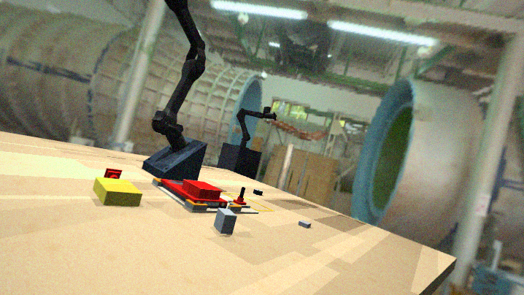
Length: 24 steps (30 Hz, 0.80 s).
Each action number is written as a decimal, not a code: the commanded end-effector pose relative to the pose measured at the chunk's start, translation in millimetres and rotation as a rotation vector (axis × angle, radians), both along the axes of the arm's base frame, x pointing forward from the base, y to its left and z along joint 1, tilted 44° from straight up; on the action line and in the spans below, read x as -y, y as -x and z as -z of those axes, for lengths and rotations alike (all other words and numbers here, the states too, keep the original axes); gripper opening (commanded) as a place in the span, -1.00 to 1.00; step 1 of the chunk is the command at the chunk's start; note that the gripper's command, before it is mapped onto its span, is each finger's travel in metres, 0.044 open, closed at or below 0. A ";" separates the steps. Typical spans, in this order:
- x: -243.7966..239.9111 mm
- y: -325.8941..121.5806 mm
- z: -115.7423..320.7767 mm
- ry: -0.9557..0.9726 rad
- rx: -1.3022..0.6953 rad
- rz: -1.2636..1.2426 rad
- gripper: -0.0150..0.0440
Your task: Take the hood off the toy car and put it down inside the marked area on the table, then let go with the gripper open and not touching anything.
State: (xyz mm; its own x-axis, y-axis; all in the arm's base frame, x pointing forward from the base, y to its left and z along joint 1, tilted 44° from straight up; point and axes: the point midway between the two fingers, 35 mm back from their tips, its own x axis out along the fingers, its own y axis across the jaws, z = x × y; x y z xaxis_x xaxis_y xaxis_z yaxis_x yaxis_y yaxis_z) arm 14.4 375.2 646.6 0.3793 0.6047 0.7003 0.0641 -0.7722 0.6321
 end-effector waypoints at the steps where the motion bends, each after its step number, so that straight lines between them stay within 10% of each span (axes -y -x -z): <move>1: 1.0 0.5 -0.8 -0.004 -0.001 -0.004 -0.40; 17: 174.8 30.5 -77.2 -0.599 -0.146 -0.483 1.00; 24: 256.7 12.6 -83.9 -0.868 -0.208 -0.647 1.00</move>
State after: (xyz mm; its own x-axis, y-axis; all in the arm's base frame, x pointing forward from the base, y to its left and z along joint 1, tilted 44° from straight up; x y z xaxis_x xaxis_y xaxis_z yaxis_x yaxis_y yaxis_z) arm -8.8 155.0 729.5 0.3024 0.1516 0.9411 0.6104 -0.7891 -0.0690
